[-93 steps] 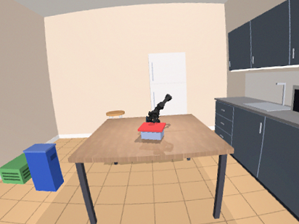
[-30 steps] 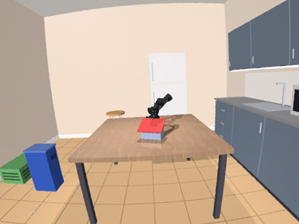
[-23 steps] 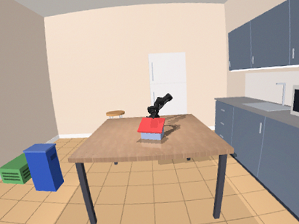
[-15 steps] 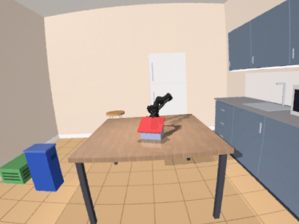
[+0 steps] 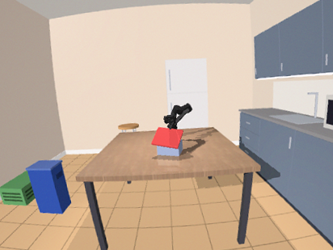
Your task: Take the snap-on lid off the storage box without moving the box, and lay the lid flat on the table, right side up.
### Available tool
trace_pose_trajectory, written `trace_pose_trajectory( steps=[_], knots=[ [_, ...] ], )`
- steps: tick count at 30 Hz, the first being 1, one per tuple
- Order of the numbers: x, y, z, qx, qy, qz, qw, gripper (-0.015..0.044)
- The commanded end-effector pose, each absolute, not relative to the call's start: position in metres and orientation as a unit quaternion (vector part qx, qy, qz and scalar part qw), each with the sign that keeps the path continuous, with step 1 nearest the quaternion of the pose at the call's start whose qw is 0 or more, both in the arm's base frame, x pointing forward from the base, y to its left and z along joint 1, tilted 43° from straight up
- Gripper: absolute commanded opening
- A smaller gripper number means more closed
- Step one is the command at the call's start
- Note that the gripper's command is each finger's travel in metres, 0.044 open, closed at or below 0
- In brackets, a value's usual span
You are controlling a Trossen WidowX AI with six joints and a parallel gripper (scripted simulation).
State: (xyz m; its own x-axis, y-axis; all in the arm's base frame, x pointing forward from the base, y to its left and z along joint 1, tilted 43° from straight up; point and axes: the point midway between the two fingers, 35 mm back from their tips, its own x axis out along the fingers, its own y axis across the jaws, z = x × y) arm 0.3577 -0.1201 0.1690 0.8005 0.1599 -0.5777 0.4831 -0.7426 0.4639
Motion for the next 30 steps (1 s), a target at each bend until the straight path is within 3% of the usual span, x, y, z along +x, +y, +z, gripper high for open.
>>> trace_pose_trajectory(
  steps=[1, 30],
  knots=[
    [0.358, -0.126, 0.175, 0.896, 0.176, -0.258, 0.315, 0.0000],
    [0.352, -0.151, 0.202, 0.896, 0.176, -0.259, 0.315, 0.0000]
  ],
)
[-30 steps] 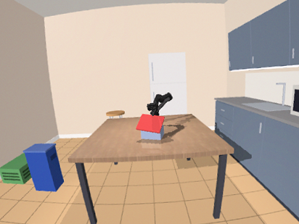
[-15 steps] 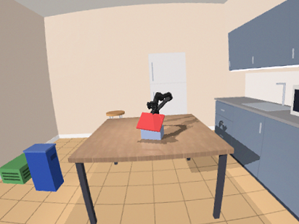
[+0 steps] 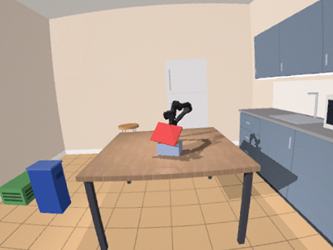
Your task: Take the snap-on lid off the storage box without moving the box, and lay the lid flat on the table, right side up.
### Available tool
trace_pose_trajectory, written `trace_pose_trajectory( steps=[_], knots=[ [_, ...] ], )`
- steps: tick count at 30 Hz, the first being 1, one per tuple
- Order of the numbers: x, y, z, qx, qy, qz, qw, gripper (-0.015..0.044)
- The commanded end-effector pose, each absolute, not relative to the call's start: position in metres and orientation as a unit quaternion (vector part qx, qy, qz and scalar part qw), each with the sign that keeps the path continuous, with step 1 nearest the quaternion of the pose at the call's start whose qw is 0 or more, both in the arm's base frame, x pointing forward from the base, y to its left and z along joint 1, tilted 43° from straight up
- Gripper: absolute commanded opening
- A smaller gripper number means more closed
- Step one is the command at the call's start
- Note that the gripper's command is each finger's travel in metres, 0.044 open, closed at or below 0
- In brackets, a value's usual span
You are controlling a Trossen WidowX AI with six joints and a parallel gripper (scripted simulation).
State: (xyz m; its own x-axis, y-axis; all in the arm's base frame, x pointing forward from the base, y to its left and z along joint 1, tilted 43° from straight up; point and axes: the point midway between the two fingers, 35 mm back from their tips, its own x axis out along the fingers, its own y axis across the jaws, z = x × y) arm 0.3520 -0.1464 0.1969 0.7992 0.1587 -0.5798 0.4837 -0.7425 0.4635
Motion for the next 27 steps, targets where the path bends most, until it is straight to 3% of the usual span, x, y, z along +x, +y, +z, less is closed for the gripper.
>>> trace_pose_trajectory(
  steps=[1, 27],
  knots=[
    [0.352, -0.152, 0.203, 0.896, 0.176, -0.259, 0.315, 0.0000],
    [0.334, -0.178, 0.172, 0.896, 0.176, -0.260, 0.316, 0.0000]
  ],
)
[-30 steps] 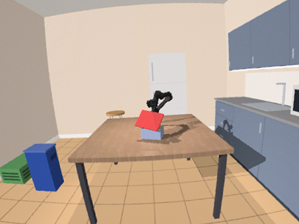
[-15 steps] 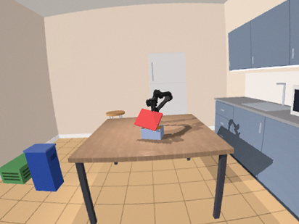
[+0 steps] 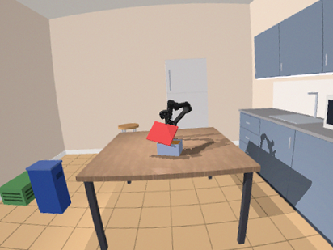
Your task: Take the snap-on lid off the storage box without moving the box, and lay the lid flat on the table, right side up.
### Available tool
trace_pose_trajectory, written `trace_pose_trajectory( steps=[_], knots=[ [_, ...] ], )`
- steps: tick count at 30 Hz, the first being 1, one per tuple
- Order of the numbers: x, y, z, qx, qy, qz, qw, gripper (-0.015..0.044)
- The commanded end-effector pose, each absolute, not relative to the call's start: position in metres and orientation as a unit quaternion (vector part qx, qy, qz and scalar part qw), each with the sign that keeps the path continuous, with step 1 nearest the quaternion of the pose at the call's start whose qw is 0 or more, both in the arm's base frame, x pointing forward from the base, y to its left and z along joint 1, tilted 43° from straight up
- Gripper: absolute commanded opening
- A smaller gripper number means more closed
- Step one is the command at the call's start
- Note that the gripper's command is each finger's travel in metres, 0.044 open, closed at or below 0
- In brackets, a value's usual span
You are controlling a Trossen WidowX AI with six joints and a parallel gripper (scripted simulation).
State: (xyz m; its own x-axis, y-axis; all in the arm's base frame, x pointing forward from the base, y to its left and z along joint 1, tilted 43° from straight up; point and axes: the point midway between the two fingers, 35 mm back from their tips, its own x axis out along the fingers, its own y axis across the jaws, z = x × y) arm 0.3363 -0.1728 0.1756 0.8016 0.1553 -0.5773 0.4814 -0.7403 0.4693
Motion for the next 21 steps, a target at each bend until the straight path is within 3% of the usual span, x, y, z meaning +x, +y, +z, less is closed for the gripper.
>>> trace_pose_trajectory(
  steps=[1, 21],
  knots=[
    [0.333, -0.179, 0.171, 0.896, 0.176, -0.260, 0.316, 0.0000],
    [0.317, -0.205, 0.144, 0.895, 0.176, -0.260, 0.316, 0.0000]
  ],
)
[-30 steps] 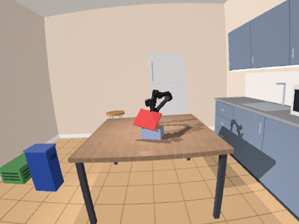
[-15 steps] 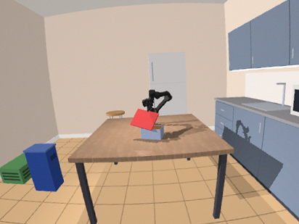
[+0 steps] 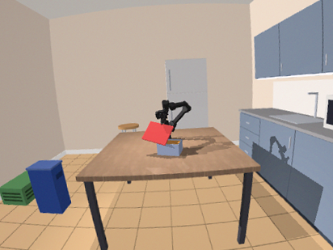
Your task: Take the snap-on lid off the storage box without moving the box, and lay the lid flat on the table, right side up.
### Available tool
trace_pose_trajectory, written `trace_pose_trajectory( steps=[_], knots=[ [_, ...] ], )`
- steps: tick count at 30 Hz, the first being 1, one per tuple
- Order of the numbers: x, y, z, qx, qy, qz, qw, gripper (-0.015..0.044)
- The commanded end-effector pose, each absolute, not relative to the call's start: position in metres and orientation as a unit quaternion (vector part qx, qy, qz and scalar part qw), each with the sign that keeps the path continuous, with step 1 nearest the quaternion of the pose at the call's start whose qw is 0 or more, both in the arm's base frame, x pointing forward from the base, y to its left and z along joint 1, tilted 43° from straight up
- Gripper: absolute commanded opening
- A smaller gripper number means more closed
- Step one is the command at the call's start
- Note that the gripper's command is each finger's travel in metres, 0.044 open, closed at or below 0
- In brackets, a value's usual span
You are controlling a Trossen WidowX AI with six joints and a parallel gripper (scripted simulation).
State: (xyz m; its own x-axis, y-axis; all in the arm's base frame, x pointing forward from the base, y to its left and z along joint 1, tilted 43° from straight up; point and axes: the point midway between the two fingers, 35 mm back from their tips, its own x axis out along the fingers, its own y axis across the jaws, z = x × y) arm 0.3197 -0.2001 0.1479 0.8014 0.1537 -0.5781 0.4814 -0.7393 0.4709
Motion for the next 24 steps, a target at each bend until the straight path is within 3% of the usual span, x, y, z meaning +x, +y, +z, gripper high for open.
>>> trace_pose_trajectory(
  steps=[1, 24],
  knots=[
    [0.316, -0.206, 0.143, 0.895, 0.176, -0.260, 0.316, 0.0000],
    [0.298, -0.236, 0.113, 0.895, 0.175, -0.261, 0.317, 0.0000]
  ],
)
